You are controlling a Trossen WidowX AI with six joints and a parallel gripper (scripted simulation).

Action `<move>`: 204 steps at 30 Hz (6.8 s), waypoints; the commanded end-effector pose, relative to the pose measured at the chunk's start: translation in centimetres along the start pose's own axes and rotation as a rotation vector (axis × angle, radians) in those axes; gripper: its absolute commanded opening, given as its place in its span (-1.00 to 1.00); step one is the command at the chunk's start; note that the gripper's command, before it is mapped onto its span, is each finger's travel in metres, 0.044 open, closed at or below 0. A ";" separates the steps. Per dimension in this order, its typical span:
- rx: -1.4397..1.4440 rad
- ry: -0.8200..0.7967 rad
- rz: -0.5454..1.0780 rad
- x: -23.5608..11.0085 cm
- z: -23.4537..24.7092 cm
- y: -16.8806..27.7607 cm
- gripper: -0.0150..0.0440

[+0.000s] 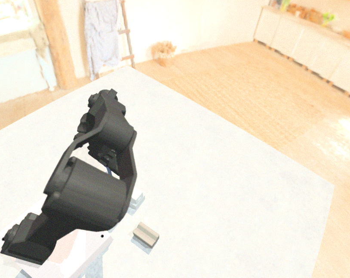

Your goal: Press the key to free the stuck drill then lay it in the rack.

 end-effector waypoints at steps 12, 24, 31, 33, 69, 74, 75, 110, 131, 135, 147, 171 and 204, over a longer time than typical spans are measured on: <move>-0.006 0.009 0.007 0.8 0.0 -0.2 -0.49; -0.006 0.009 0.007 1.2 -0.1 0.1 -0.49; -0.006 0.009 0.007 1.4 -0.2 0.3 -0.49; -0.006 0.009 0.007 1.5 -0.2 0.3 -0.49; -0.006 0.010 0.007 3.5 -0.6 0.3 -0.49; -0.007 0.005 0.007 0.1 -0.1 -0.3 -0.05; -0.007 0.005 0.007 -1.0 0.0 -0.3 0.04; -1.521 0.007 0.013 5.4 -15.2 -4.0 1.00; -1.577 0.011 0.019 5.8 -15.9 -4.0 1.00; -1.577 0.011 0.019 5.9 -15.8 -4.0 1.00; -1.577 0.011 0.019 7.7 -15.4 -3.9 1.00; -1.578 0.012 0.021 10.9 -14.6 -3.5 1.00; -1.577 0.013 0.021 10.6 -15.7 -3.8 -0.49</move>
Point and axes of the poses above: the point midway between the two fingers, 35 mm back from their tips, its own x axis out along the fingers, its own z axis across the jaws, y = z × x, the point moved 8 cm from there along -x, back along the fingers, and after that the axes turned 14 degrees about x, right-handed, at the moved point
